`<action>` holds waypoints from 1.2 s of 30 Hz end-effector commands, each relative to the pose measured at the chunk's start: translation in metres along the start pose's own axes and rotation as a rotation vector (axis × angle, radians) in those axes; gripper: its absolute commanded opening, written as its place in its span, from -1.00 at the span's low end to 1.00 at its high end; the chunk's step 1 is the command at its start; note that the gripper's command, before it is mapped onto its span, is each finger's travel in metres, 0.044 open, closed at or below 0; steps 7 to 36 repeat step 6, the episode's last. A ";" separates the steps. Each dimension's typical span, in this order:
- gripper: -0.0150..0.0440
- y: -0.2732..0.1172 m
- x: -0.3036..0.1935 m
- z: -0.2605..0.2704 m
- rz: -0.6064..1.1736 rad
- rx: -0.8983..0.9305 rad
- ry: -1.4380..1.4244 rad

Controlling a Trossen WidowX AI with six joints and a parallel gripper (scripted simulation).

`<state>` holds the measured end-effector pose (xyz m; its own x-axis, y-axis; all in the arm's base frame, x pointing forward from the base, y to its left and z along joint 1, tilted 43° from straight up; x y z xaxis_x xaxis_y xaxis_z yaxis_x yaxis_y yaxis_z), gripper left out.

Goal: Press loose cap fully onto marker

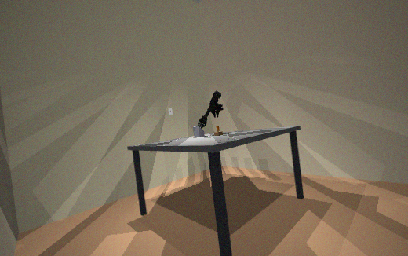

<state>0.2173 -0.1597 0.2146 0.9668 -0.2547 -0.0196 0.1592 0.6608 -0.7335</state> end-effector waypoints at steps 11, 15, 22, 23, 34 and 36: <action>0.84 0.000 0.000 0.000 0.003 -0.003 -0.004; 0.84 0.000 0.000 0.000 0.003 -0.003 -0.004; 0.84 0.000 0.000 0.000 0.003 -0.003 -0.004; 0.84 0.000 0.000 0.000 0.003 -0.003 -0.004; 0.84 0.000 0.000 0.000 0.003 -0.003 -0.004; 0.84 0.000 0.000 0.000 0.003 -0.003 -0.004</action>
Point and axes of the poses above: the point midway between the two fingers, 35 mm back from their tips, its own y axis out along the fingers, its own z axis across the jaws, x = y × z, the point moved 10 cm from there along -y, back along the fingers, and after that the axes turned 7 degrees about y, right-handed, at the moved point
